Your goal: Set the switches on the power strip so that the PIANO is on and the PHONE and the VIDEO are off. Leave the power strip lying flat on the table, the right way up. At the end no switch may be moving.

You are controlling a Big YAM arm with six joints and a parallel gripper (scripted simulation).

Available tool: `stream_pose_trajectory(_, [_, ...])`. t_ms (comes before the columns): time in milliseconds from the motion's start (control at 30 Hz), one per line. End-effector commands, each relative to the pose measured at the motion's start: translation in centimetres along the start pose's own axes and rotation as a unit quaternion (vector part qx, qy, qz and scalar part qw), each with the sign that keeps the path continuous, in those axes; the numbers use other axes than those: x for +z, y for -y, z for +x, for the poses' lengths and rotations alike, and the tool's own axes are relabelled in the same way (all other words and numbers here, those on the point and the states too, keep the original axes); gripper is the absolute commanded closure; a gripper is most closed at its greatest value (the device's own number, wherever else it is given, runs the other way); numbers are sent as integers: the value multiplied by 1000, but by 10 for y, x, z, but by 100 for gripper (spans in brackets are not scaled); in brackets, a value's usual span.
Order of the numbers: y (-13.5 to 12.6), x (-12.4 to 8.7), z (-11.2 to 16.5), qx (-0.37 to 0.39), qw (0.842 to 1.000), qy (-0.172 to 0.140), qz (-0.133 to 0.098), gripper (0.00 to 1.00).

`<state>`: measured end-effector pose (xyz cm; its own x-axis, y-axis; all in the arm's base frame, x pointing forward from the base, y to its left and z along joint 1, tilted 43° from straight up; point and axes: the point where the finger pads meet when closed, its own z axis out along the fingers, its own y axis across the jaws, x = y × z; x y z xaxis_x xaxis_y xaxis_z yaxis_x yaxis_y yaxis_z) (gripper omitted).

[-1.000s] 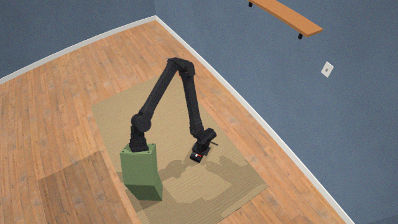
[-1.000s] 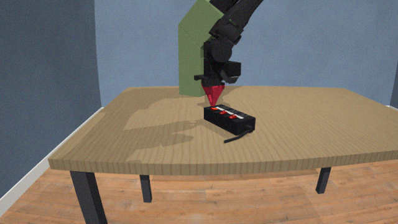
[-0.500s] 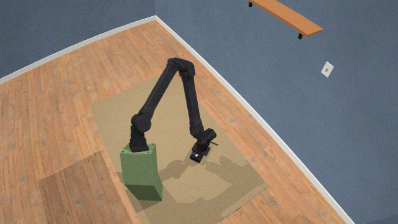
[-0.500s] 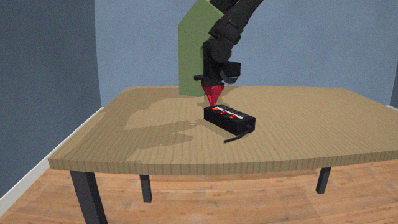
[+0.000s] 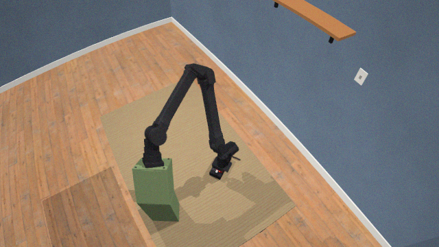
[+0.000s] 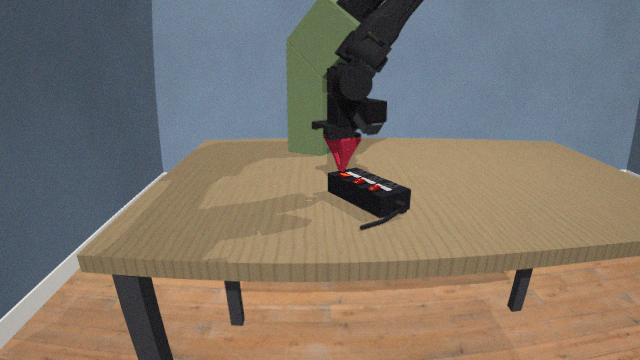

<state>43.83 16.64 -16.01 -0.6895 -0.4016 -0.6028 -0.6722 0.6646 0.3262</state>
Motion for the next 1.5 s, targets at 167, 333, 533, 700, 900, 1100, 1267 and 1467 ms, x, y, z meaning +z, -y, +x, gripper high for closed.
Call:
stream_pose_trajectory(167, [10, -7, -8, -4, 1000, 12, 9, 100])
stream_pose_trajectory(333, [10, -7, -8, -4, 1000, 12, 9, 100])
stream_pose_trajectory(533, [10, -7, -8, -4, 1000, 12, 9, 100])
stream_pose_trajectory(700, [10, -7, -8, -4, 1000, 12, 9, 100])
stream_pose_trajectory(900, [12, -7, -7, -3, 1000, 11, 10, 100])
stream_pose_trajectory(1100, [14, -7, -4, -1, 1000, 11, 11, 100])
stream_pose_trajectory(1267, [14, -6, -4, 0, 1000, 11, 10, 100])
stream_pose_trajectory(1467, [14, -6, -4, 0, 1000, 11, 10, 100])
